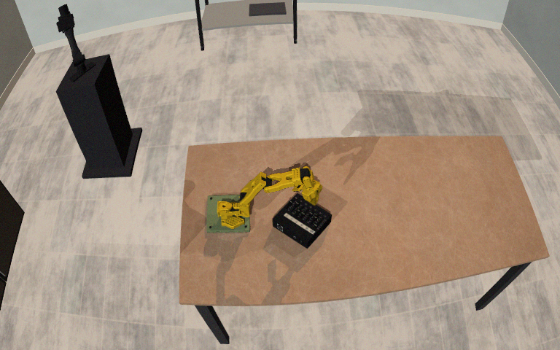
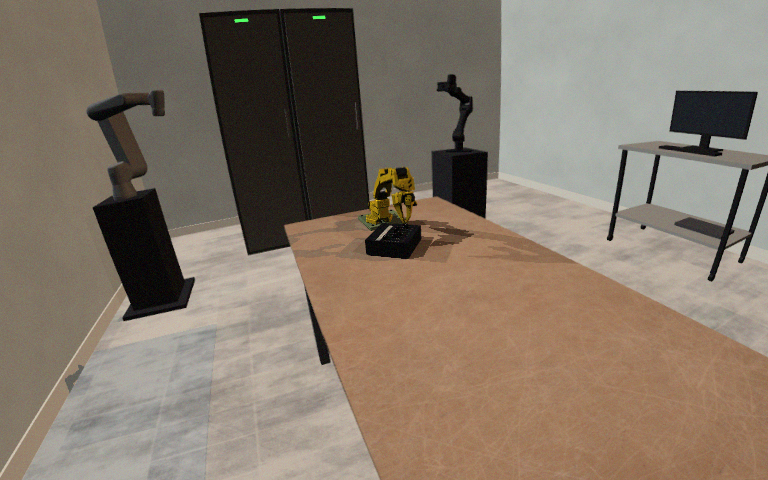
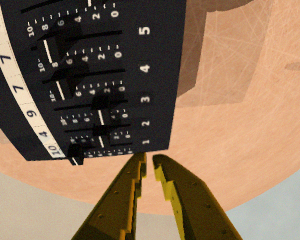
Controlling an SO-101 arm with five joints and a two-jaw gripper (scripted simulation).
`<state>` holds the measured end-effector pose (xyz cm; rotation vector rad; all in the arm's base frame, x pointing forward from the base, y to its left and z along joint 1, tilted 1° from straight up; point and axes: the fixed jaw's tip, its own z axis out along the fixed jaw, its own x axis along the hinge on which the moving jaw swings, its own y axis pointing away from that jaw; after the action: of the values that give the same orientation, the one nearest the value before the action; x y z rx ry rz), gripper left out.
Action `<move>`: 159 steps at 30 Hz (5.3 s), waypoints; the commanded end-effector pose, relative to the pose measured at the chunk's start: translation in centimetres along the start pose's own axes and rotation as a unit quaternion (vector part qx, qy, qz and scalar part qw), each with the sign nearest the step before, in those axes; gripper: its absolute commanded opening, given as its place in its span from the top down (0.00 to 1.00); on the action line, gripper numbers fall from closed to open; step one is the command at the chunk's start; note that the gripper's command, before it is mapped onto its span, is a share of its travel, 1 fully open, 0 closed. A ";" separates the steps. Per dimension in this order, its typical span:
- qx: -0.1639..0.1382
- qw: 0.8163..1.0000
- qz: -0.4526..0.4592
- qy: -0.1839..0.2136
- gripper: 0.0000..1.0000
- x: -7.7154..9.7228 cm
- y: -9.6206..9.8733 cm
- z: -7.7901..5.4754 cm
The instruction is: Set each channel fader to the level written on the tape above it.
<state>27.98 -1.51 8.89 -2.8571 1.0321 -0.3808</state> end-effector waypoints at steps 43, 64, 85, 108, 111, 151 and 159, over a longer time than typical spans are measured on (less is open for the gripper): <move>-0.024 0.999 0.003 -0.033 1.00 -0.6 0.1 2.7; -0.030 0.999 0.003 -0.040 1.00 -0.7 0.2 3.5; -0.036 0.998 0.004 -0.048 1.00 -0.9 0.3 4.2; -0.039 0.998 0.005 -0.052 1.00 -1.0 0.4 4.3; -0.040 0.998 0.005 -0.053 1.00 -1.1 0.5 4.3; -0.048 0.997 0.006 -0.061 1.00 -1.2 1.0 4.3; -0.049 0.997 0.006 -0.063 1.00 -1.2 1.2 4.2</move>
<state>28.01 -1.50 4.85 -2.9016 1.0668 -0.2068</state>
